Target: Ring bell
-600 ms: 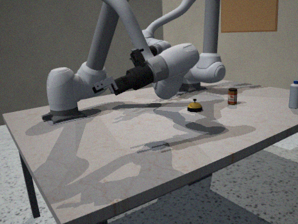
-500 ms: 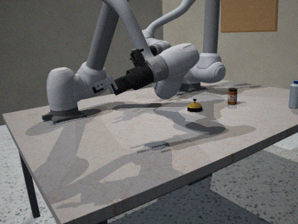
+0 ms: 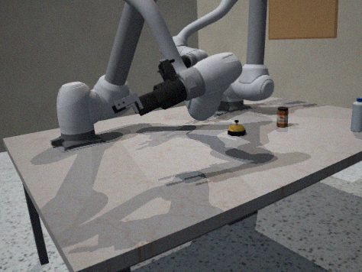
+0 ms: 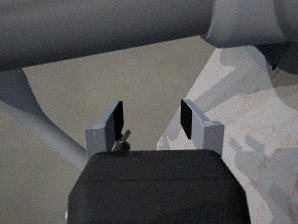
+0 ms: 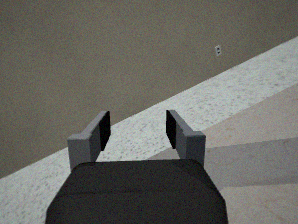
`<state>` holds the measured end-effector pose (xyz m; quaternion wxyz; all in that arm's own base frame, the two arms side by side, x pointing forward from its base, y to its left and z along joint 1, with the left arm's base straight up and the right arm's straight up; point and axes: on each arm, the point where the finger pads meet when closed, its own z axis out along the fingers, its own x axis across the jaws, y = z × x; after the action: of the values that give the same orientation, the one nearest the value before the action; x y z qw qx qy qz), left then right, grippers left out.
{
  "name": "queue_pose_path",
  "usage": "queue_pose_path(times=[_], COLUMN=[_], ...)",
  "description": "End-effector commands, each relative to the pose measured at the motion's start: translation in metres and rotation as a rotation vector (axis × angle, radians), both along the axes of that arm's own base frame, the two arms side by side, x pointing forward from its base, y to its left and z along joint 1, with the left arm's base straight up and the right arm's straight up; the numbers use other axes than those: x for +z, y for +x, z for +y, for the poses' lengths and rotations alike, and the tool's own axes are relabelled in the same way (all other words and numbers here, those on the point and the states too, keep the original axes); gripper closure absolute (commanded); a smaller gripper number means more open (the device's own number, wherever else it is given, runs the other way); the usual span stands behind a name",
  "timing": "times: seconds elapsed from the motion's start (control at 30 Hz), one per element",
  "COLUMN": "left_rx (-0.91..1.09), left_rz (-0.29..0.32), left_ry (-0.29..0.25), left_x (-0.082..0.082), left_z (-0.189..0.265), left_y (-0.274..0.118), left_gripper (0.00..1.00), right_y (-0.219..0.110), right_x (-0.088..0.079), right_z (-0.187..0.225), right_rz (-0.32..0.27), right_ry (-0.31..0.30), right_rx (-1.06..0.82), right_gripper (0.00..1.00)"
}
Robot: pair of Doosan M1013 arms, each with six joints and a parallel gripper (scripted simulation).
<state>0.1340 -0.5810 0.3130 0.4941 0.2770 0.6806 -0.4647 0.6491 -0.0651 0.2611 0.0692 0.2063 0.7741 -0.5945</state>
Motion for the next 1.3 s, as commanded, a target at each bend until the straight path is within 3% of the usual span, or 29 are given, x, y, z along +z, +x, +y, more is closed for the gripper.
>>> queue_pose_path(times=[0.0,0.2,0.53,0.73,1.0,1.07,1.13,1.27], left_rx=[0.0,0.0,0.0,0.0,0.0,0.0,0.0,0.0], left_rz=[0.0,0.0,0.0,0.0,0.0,0.0,0.0,0.0], left_ry=[-0.001,-0.001,-0.001,-0.001,-0.001,-0.001,-0.001,-0.001], left_x=[0.001,0.001,0.001,0.001,0.001,0.001,0.001,0.001], left_z=[0.0,0.0,0.0,0.0,0.0,0.0,0.0,0.0], left_y=[0.0,0.0,0.0,0.0,0.0,0.0,0.0,0.0], left_gripper=[0.0,0.0,0.0,0.0,0.0,0.0,0.0,0.0], right_y=[0.0,-0.007,-0.05,-0.123,-0.23,-0.23,-0.281,-0.337], right_x=[0.001,0.001,0.002,0.003,0.003,0.003,0.002,0.002], right_z=[0.0,-0.014,-0.089,-0.174,-0.249,-0.249,-0.274,-0.291], right_rz=[-0.002,-0.007,-0.04,-0.101,-0.211,-0.211,-0.257,-0.323], right_ry=[0.0,0.011,0.071,0.149,0.243,0.243,0.271,0.305], right_rx=[-0.001,-0.032,-0.213,-0.472,-0.835,-0.835,-0.965,-1.134], right_gripper=[0.0,0.0,0.0,0.0,0.0,0.0,0.0,0.0])
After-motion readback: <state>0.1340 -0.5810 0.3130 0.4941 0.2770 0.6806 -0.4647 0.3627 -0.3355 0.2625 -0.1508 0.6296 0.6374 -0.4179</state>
